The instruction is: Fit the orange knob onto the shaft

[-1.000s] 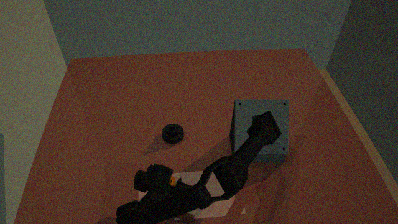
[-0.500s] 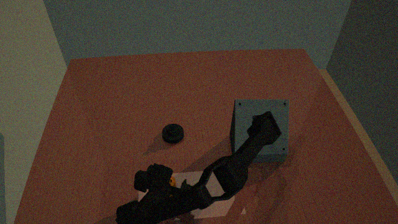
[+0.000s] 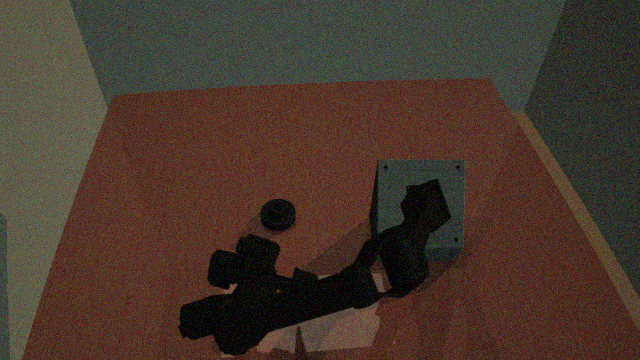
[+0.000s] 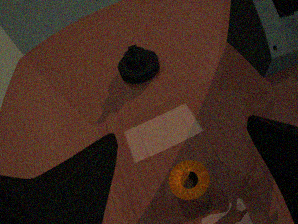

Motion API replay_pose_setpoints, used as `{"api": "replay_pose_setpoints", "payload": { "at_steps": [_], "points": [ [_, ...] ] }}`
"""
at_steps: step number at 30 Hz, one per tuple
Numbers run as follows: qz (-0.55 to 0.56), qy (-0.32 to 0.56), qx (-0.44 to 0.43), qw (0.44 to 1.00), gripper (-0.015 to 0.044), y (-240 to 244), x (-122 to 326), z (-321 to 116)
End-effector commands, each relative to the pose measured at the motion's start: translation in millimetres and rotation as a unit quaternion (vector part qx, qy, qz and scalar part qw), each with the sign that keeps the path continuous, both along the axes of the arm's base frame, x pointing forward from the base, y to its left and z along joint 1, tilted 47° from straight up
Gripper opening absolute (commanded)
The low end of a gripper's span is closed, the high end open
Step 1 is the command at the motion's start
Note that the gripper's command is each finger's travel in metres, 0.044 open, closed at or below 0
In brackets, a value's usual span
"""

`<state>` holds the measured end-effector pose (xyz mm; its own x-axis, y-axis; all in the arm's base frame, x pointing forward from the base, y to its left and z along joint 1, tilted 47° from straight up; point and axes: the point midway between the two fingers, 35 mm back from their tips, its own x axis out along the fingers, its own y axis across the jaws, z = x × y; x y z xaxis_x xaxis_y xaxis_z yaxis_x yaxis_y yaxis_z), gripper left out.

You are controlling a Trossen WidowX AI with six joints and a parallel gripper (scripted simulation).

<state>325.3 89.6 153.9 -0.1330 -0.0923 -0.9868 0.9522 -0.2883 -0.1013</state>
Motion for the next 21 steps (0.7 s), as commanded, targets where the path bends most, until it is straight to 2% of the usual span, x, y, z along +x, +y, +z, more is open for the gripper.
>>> {"api": "replay_pose_setpoints", "payload": {
  "at_steps": [1, 4, 8, 12, 14, 21],
  "points": [
    [0.010, 0.015, -0.004, 1.000, 0.0440, 1, -4, -7],
    [0.000, 0.018, 0.029, 0.999, 0.0440, 0, -5, -10],
    [-0.047, 0.005, 0.227, 0.973, 0.0440, -2, -5, -13],
    [-0.075, -0.061, 0.409, 0.907, 0.0440, -11, 0, 1],
    [-0.078, -0.076, 0.438, 0.892, 0.0440, -13, 0, 5],
    [-0.078, -0.076, 0.438, 0.892, 0.0440, -13, 0, 5]
  ]
}}
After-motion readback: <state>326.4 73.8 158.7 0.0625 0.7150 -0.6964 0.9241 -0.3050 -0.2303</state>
